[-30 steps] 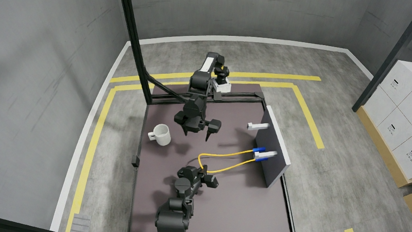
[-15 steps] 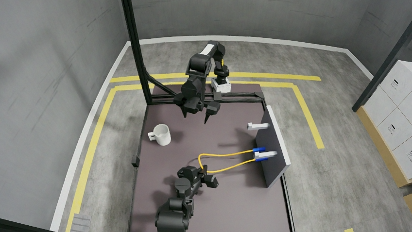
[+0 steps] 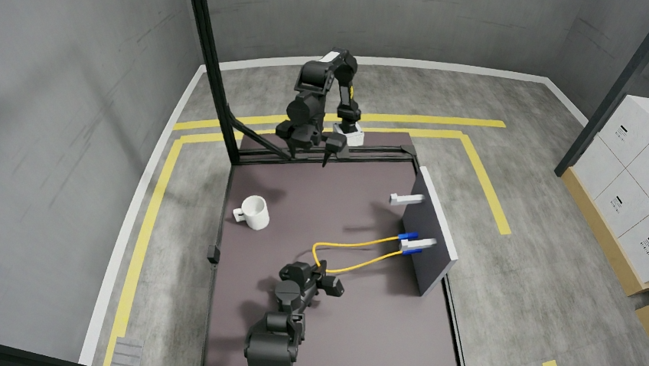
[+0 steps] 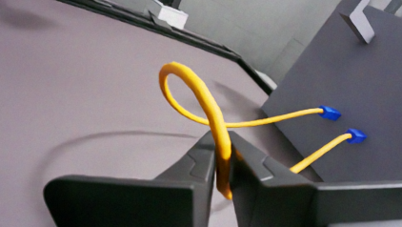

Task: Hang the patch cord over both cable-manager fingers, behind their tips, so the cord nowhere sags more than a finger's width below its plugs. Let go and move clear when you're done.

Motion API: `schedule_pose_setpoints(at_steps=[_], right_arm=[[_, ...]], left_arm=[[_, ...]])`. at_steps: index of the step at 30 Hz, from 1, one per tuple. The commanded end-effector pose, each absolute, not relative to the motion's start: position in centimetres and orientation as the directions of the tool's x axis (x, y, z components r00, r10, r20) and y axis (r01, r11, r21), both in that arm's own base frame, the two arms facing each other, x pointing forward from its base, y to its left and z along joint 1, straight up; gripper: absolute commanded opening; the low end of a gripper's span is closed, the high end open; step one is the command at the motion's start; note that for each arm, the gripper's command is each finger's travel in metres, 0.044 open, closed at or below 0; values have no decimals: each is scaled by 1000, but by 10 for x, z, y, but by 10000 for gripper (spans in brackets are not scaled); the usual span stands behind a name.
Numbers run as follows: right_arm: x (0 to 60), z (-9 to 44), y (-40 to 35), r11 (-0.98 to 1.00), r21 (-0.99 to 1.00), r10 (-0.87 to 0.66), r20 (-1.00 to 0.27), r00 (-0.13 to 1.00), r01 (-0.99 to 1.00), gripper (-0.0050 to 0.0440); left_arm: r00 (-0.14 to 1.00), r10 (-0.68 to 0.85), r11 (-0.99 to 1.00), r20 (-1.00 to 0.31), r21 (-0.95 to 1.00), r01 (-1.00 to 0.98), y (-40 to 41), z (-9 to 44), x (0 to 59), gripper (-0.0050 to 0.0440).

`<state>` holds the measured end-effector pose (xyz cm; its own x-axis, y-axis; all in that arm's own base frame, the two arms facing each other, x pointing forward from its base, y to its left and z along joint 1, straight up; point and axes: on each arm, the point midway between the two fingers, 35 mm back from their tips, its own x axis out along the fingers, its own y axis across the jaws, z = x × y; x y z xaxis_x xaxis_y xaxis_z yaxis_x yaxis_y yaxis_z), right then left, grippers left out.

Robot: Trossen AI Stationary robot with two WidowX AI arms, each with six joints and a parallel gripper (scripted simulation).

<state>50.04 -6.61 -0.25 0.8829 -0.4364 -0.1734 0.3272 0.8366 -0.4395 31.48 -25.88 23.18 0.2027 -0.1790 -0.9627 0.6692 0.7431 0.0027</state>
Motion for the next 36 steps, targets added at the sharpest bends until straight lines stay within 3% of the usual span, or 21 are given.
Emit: schedule_pose_setpoints(at_steps=[1, 36], right_arm=[[504, 8, -67, 835, -433, -438, -152, 886, 338, 25], [508, 13, -68, 835, -428, -439, -141, 887, 346, 25]], left_arm=[[210, -188, 742, -959, 1, 670, -257, 238, 311, 440], [210, -188, 742, -959, 1, 670, -257, 238, 311, 440]])
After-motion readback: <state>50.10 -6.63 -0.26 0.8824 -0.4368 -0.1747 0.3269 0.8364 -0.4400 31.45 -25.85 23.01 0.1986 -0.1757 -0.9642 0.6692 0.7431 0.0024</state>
